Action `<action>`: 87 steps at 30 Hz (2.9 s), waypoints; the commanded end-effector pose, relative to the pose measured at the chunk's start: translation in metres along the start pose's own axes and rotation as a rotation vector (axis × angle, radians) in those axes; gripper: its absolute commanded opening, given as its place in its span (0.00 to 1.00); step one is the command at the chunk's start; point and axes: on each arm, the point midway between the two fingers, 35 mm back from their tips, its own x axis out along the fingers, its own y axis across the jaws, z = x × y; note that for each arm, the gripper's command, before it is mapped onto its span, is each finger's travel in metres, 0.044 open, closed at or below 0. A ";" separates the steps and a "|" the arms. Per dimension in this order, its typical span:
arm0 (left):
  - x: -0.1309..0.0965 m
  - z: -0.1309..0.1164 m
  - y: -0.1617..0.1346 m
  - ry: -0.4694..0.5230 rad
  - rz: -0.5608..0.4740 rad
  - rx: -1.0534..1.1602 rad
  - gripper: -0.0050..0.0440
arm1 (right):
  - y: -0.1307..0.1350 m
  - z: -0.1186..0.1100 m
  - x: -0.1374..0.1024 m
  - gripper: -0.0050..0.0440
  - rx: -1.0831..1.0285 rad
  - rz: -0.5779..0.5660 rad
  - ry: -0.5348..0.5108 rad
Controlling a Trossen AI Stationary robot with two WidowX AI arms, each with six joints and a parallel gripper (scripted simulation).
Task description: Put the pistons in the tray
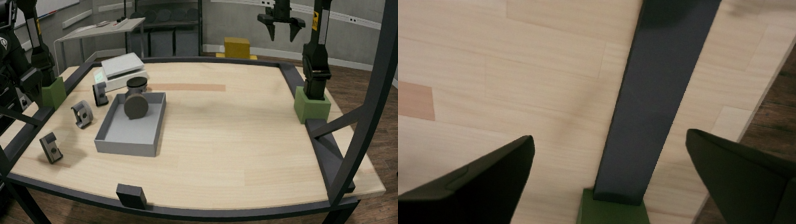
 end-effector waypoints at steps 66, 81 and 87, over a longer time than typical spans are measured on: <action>0.091 0.013 -0.006 0.000 0.025 0.097 0.87 | 0.001 0.005 -0.008 0.92 -0.006 0.003 -0.033; 0.113 0.013 -0.005 0.000 0.025 0.097 0.87 | 0.001 0.005 -0.008 0.92 -0.006 0.003 -0.033; 0.123 0.013 -0.005 -0.001 0.025 0.097 0.87 | 0.001 0.005 -0.008 0.92 -0.006 0.003 -0.033</action>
